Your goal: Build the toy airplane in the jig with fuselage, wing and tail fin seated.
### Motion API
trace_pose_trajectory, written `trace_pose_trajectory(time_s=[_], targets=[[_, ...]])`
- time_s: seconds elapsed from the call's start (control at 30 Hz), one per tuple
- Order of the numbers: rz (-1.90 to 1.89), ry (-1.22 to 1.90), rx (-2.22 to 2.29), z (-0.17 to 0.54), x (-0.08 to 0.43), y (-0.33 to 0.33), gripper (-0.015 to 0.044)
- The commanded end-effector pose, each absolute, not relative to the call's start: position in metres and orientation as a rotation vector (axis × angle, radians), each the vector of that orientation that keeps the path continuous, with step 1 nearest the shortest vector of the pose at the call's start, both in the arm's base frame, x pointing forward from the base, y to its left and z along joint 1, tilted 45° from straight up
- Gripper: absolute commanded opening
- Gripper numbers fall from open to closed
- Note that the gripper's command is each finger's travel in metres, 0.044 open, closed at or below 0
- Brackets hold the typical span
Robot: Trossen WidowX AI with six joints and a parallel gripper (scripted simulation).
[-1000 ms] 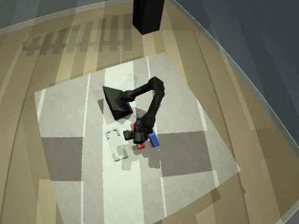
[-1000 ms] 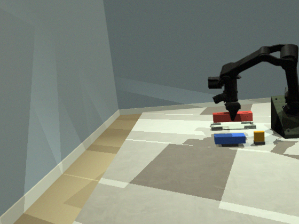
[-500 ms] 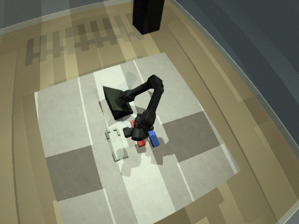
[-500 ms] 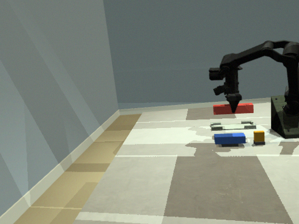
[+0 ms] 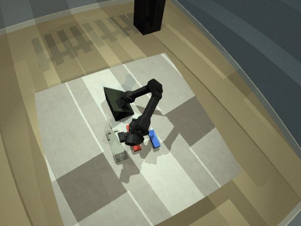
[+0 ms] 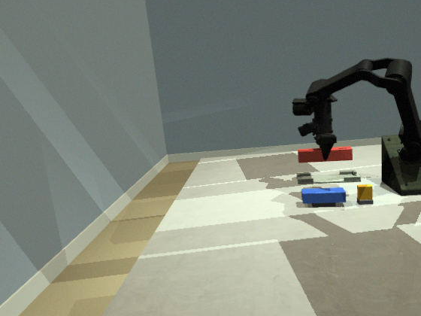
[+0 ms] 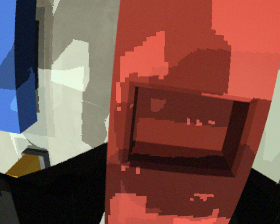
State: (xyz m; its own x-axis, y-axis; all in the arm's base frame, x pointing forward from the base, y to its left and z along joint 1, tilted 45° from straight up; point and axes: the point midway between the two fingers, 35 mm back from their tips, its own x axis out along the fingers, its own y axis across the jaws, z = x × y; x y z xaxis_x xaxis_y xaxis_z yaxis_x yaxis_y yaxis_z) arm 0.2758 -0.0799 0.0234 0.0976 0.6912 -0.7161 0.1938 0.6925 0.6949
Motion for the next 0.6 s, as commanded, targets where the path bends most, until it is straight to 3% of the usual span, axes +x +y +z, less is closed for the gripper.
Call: trace_pose_trajectory(time_s=[0.0, 0.57], targets=[[0.429, 1.459, 0.77, 0.011, 0.274, -0.086, 0.0], [0.439, 1.454, 0.756, -0.04, 0.266, -0.105, 0.0]])
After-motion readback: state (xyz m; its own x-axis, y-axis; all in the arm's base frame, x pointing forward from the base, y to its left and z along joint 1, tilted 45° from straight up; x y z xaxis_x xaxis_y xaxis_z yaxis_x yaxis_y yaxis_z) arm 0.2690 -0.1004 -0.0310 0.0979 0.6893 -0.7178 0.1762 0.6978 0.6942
